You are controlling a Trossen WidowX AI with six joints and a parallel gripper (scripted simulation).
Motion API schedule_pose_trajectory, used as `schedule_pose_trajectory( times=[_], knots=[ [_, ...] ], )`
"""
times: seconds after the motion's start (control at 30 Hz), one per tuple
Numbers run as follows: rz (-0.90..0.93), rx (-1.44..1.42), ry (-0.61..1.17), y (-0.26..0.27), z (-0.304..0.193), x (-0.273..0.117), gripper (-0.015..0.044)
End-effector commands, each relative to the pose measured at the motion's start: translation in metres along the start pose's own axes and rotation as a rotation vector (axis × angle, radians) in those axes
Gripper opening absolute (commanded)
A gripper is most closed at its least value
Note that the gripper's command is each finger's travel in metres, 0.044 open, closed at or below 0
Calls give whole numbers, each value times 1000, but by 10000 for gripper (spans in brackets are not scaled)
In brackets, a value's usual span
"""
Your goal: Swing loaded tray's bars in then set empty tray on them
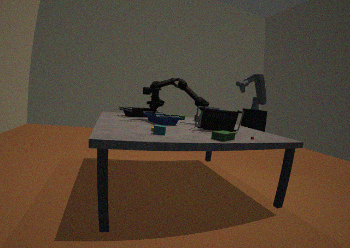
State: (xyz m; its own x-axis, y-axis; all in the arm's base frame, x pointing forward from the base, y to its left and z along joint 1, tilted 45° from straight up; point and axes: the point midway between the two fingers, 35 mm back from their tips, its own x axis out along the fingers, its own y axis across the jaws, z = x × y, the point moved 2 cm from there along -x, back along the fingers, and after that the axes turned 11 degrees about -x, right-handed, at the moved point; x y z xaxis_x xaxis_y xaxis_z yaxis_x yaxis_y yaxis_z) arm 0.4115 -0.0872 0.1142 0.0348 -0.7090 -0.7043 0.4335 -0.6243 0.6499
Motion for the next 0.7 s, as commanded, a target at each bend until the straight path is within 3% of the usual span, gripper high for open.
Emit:
schedule_pose_trajectory(
  times=[0.0, 0.4, 0.67],
  knots=[
    [-6, -5, 11, -11, -3, -13, 87],
    [-8, -6, 11, -39, -9, -19, 87],
    [-8, -6, 11, -65, -14, -2, 87]
  ],
)
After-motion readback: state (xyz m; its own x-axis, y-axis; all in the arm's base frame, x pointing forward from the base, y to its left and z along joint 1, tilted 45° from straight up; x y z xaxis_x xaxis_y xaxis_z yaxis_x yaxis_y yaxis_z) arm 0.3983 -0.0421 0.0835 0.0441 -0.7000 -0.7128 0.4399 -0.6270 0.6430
